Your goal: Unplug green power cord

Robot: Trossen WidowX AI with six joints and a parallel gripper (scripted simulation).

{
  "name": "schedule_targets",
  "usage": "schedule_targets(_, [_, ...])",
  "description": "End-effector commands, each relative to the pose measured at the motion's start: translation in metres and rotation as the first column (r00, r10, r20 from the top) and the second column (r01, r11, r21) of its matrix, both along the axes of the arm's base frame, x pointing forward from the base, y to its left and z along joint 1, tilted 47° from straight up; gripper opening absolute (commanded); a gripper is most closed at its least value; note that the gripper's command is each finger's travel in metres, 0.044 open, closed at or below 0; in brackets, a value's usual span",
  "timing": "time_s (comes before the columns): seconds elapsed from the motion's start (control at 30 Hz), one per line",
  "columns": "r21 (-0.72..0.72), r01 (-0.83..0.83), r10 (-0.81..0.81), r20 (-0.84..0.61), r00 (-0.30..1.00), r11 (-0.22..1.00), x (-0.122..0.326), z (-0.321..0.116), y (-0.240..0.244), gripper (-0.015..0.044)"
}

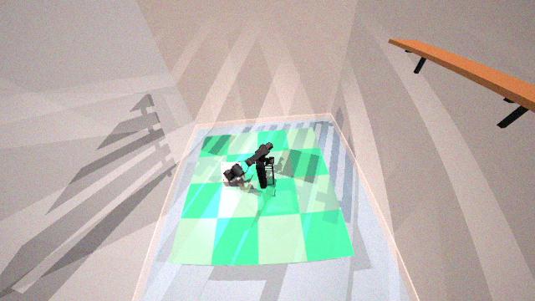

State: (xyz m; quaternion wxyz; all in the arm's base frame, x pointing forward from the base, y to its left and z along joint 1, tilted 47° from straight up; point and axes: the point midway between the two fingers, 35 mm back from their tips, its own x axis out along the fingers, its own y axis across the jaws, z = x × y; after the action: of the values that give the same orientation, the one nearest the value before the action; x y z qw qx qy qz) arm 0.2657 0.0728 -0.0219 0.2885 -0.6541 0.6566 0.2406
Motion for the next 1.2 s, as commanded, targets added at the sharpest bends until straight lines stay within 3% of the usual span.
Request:
schedule_targets(0.0, [-0.009,-0.002,0.002,-0.011,1.000,1.000,-0.003,-0.003,-0.005,0.0160])
schedule_targets(0.23, [-0.009,-0.002,0.002,-0.011,1.000,1.000,-0.003,-0.003,-0.005,0.0160])
schedule_targets(0.33, [-0.002,0.002,-0.002,-0.003,1.000,1.000,-0.001,-0.002,-0.003,0.0081])
schedule_targets(0.67, [-0.002,0.002,-0.002,-0.003,1.000,1.000,-0.001,-0.002,-0.003,0.0000])
schedule_targets(1.17, [-0.001,0.000,0.000,-0.005,1.000,1.000,0.002,-0.016,0.013,0.0000])
